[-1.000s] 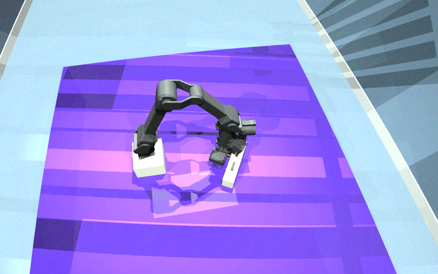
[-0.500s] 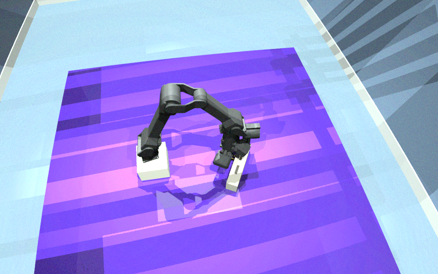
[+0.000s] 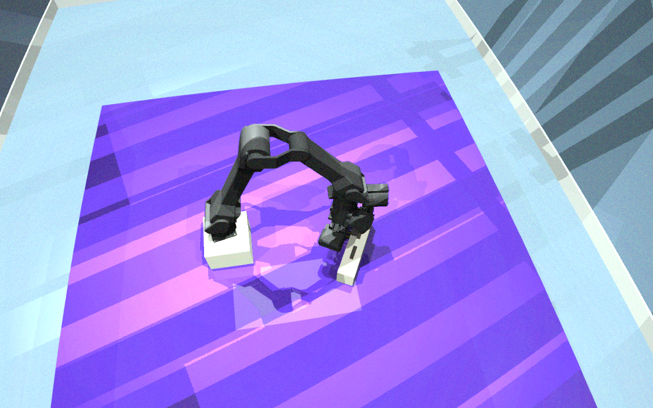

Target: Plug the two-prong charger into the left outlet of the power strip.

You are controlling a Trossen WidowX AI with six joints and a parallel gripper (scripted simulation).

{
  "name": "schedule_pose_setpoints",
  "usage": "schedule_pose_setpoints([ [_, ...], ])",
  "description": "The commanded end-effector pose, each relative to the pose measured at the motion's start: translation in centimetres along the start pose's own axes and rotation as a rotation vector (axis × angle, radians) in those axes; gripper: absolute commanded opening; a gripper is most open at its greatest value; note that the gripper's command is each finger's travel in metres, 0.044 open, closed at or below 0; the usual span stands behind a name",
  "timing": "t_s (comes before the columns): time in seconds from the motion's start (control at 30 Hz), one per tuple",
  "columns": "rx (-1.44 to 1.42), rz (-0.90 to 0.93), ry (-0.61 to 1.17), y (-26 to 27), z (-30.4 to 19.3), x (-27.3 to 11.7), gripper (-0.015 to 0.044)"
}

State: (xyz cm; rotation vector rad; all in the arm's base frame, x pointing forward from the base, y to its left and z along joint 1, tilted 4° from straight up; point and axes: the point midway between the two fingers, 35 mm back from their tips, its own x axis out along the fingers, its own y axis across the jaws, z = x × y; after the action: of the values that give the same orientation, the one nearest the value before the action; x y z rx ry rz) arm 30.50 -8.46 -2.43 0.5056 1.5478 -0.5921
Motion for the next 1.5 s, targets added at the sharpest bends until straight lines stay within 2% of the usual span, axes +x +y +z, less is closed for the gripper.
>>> schedule_pose_setpoints([
  [0.0,-0.005,0.002,-0.003,0.08,0.28,-0.13,0.0000],
  [1.47,-0.005,0.002,-0.004,0.10,1.07,-0.22,0.0000],
])
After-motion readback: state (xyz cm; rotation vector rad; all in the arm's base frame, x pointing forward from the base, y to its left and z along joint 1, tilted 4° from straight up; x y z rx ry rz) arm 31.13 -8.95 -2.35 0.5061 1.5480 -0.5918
